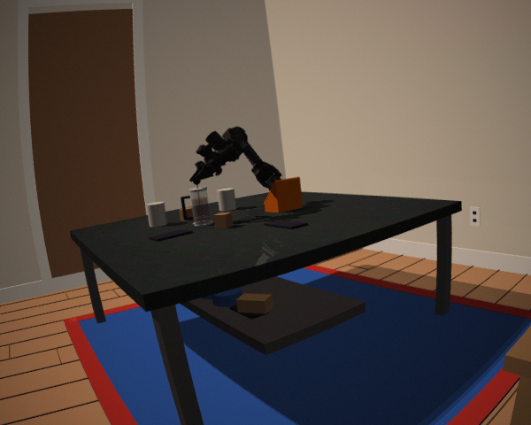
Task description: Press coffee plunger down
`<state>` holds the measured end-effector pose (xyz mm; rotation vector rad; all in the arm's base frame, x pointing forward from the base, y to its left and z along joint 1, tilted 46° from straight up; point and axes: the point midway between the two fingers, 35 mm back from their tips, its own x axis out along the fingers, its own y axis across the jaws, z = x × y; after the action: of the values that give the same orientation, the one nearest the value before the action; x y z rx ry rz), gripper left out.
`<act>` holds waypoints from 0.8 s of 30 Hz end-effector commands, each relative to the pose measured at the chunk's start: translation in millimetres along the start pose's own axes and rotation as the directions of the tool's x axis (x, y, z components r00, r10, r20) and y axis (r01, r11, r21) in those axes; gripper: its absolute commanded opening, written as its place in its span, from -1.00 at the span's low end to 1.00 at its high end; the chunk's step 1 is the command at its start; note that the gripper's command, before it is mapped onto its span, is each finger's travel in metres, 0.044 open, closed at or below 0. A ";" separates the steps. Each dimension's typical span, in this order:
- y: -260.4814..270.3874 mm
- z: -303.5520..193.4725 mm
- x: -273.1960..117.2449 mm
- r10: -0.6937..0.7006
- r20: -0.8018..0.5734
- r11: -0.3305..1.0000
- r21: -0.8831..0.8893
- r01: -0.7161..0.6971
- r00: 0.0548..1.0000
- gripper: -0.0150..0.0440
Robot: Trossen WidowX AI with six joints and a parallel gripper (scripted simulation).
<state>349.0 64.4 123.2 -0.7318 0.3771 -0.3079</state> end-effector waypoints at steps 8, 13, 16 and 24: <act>0.6 0.5 -0.1 0.005 0.003 1.000 0.000 -0.005 1.000 1.00; 1.7 5.4 -3.6 0.006 -0.001 1.000 0.000 -0.006 1.000 1.00; 3.3 23.2 -18.3 0.008 -0.013 1.000 -0.001 -0.008 1.000 1.00; -4.0 57.7 -56.4 -0.004 -0.016 1.000 -0.011 0.004 1.000 1.00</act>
<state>329.6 112.6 164.1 -0.7494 0.4030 -0.3052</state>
